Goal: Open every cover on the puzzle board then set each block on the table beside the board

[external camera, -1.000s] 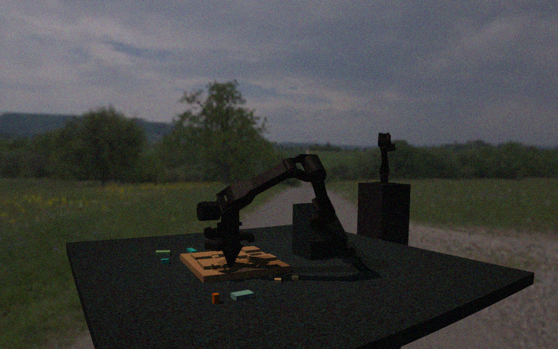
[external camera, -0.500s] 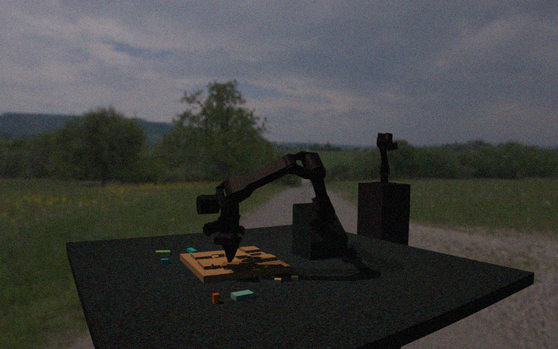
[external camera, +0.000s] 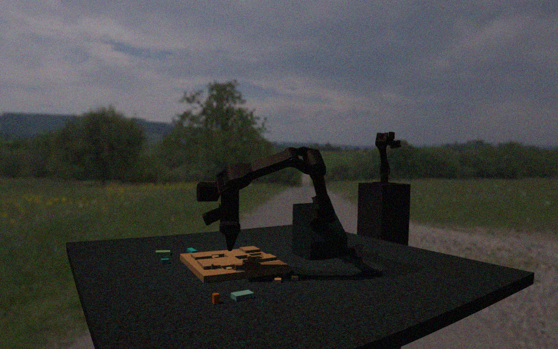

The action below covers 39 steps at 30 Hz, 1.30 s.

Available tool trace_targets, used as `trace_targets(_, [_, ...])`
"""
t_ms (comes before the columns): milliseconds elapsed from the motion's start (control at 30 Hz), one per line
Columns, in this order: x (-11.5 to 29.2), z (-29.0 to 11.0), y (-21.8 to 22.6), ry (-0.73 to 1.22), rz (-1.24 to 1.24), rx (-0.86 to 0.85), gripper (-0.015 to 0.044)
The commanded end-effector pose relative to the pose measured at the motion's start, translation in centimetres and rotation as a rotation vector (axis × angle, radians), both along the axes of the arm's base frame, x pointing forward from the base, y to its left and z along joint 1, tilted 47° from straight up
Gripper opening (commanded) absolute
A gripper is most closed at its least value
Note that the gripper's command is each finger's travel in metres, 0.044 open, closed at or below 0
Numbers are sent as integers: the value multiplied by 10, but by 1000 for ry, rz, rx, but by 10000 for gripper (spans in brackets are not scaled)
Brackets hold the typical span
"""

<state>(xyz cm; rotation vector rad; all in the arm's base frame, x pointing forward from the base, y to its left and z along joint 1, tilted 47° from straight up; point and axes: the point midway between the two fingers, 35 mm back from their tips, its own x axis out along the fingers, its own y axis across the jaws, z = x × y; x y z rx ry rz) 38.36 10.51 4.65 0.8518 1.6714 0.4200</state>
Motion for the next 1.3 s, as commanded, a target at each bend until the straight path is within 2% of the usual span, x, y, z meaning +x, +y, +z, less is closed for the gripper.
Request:
trace_targets(0, [0,-3,3,-6,4,-2,144])
trace_targets(333, [-2,-22,23,-6,4,-1,144])
trace_targets(1033, [-2,-22,24,-6,4,-1,144])
trace_targets(1267, [-3,-25,27,189,-181,-22,144])
